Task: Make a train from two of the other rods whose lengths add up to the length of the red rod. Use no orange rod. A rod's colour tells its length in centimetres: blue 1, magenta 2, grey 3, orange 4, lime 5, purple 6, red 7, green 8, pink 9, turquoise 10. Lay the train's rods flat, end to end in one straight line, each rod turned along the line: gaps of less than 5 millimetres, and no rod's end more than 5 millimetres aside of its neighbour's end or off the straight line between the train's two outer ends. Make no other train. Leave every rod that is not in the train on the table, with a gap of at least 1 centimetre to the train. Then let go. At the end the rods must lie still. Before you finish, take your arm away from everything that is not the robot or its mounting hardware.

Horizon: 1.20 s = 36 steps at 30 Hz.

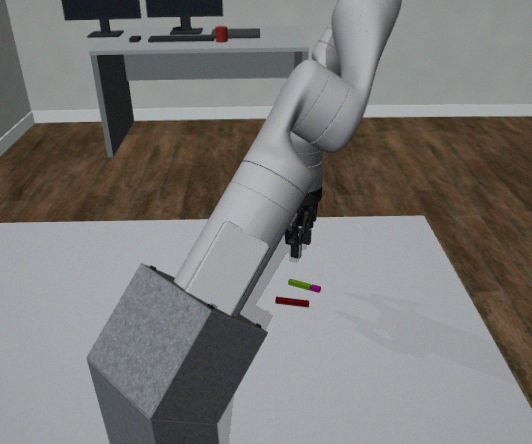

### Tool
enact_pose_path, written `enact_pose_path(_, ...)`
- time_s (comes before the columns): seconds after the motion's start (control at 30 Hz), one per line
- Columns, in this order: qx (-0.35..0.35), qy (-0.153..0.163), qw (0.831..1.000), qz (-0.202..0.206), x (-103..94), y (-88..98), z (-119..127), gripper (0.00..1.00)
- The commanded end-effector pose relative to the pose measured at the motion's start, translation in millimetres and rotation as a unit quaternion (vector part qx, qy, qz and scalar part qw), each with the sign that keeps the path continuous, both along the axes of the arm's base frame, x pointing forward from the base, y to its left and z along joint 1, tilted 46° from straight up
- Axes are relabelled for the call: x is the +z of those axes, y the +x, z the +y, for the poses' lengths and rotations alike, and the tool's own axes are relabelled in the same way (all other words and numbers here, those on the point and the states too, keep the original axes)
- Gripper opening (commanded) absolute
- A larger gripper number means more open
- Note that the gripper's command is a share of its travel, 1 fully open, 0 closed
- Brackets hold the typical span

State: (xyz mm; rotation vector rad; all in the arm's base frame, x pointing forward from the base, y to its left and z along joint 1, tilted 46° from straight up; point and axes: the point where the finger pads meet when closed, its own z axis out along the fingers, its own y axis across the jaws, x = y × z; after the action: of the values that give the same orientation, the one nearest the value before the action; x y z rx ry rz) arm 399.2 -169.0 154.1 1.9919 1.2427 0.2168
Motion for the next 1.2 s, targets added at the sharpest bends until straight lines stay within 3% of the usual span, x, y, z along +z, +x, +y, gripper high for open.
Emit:
enact_pose_path(0.0,0.000,0.000,1.000,0.000,0.4,0.1,0.3,1.00)
enact_pose_path(0.47,0.000,0.000,1.000,0.000,6.1,-4.0,4.5,1.00)
enact_pose_path(1.17,0.000,0.000,1.000,0.000,44.8,-32.3,33.2,1.00)
